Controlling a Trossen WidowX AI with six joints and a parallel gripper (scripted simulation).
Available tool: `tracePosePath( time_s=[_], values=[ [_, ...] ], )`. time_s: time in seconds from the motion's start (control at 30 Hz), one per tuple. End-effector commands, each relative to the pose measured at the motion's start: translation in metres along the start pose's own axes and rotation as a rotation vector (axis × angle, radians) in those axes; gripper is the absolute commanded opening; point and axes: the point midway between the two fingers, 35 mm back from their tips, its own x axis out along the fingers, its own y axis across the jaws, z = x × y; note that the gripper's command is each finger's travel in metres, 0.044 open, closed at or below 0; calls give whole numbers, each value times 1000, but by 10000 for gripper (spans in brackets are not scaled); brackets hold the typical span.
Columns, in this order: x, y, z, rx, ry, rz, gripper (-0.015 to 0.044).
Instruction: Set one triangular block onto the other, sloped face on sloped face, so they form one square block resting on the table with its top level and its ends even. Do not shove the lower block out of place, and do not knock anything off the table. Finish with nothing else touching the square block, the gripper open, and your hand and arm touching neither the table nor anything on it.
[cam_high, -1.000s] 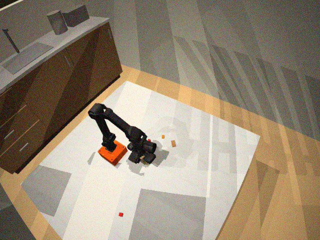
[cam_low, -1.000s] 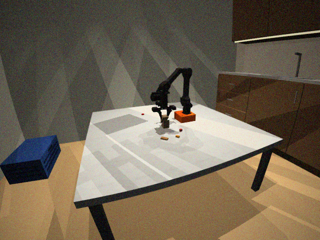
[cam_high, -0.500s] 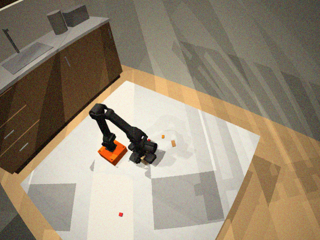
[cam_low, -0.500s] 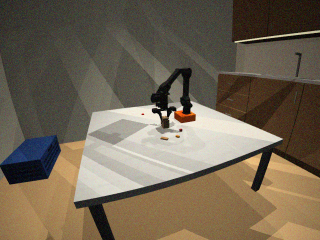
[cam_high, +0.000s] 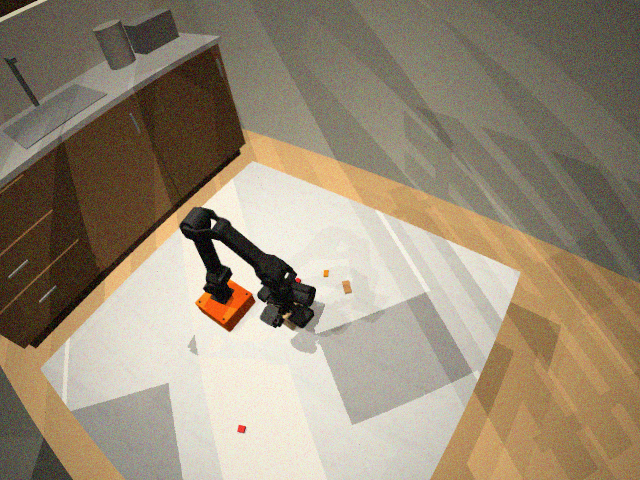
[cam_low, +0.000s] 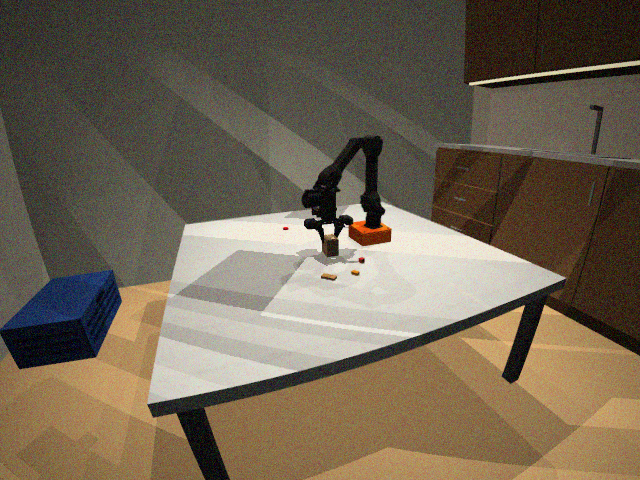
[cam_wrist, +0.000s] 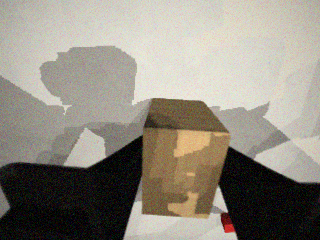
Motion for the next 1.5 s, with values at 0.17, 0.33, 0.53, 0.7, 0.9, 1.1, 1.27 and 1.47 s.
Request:
tracePosePath(
  time_s=[0.17, 0.33, 0.53, 0.7, 0.9, 1.1, 1.27, 1.47],
  values=[
    [1, 1, 0, 4, -5, 4, 0],
    [1, 1, 0, 4, -5, 4, 0],
    [2, 1, 0, 4, -6, 4, 0],
    [3, 1, -1, 4, -6, 4, 0],
    [2, 0, -1, 0, -2, 0, 0],
    [2, 0, -1, -1, -2, 0, 53],
    [2, 0, -1, -1, -2, 0, 184],
    [2, 0, -1, -1, -2, 0, 341]
  ],
)
